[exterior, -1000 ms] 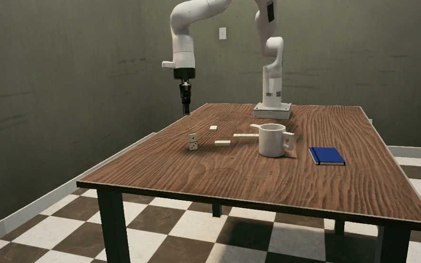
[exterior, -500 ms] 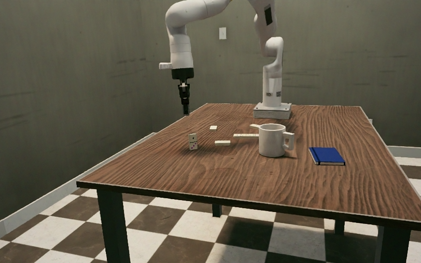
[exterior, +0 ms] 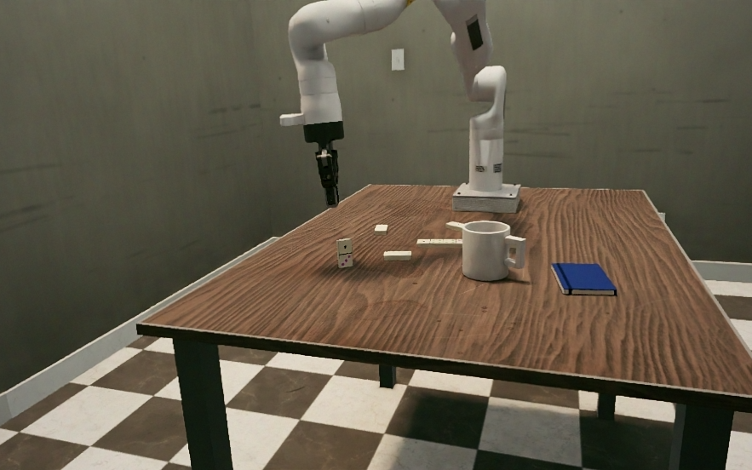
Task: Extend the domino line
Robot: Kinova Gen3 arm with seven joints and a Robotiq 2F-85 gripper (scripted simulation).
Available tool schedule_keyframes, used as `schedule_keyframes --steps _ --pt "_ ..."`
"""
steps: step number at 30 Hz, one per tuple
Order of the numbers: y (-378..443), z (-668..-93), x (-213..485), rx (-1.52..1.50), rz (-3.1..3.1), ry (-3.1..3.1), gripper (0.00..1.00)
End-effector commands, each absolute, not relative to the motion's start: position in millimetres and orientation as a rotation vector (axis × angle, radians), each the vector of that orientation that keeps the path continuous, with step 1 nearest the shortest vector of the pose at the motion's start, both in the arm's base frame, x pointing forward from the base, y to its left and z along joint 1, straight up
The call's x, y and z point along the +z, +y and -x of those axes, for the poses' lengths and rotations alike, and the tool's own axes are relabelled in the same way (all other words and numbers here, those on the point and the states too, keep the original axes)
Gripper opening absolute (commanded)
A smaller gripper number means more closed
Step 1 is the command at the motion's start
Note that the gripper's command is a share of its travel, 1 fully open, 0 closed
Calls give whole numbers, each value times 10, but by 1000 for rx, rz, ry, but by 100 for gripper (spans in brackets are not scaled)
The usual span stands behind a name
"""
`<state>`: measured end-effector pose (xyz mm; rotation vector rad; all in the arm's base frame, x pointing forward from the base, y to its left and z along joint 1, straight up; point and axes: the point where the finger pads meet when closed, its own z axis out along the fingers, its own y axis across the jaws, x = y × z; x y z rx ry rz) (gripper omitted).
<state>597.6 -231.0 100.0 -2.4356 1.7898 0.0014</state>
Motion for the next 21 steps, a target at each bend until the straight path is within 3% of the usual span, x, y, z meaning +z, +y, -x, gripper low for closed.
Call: schedule_keyframes --steps 1,21 --pt "-2313 -5980 1014 15 2429 1805 50" --pt "-2304 -5984 1006 96 2381 1880 50"
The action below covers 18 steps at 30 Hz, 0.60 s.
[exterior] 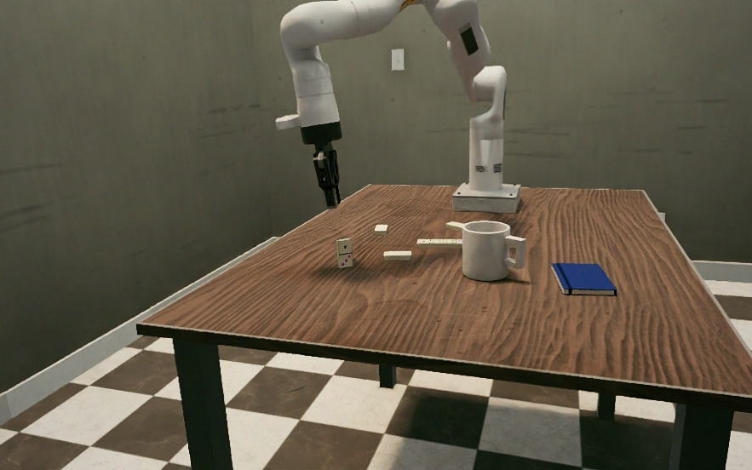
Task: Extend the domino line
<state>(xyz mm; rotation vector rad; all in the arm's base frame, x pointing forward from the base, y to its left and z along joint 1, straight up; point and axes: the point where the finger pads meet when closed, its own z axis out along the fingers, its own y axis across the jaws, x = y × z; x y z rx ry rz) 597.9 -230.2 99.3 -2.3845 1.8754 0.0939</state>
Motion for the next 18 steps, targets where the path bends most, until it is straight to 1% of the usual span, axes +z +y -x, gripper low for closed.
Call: schedule_keyframes --steps 1,18 --pt "-2303 -5983 1006 100 2379 1883 50" --pt "-2299 -5977 1001 138 2357 1918 50"
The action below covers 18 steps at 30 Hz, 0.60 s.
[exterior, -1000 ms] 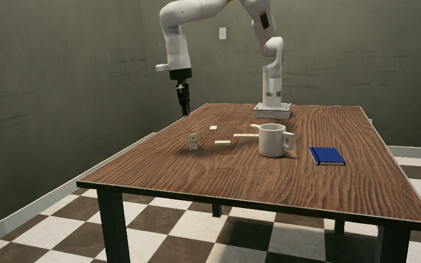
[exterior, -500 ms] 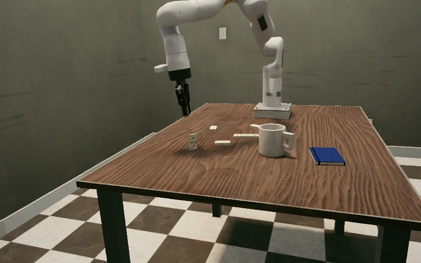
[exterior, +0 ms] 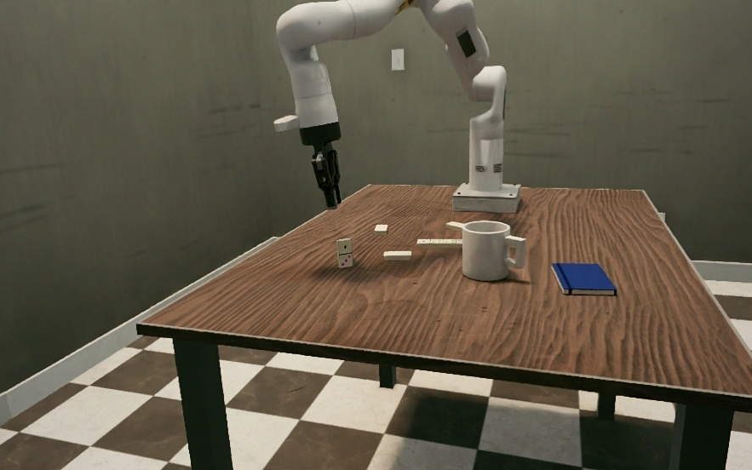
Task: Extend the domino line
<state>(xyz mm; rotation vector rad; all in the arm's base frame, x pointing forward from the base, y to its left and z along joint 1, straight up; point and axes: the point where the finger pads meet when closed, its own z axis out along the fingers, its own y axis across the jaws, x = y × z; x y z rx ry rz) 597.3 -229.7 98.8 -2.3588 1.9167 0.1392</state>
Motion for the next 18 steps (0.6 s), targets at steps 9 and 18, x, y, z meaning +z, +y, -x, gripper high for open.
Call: schedule_keyframes --steps 9,18 --pt "-2298 -5974 1000 149 2351 1928 50" --pt "-2297 -5972 999 156 2347 1934 50"
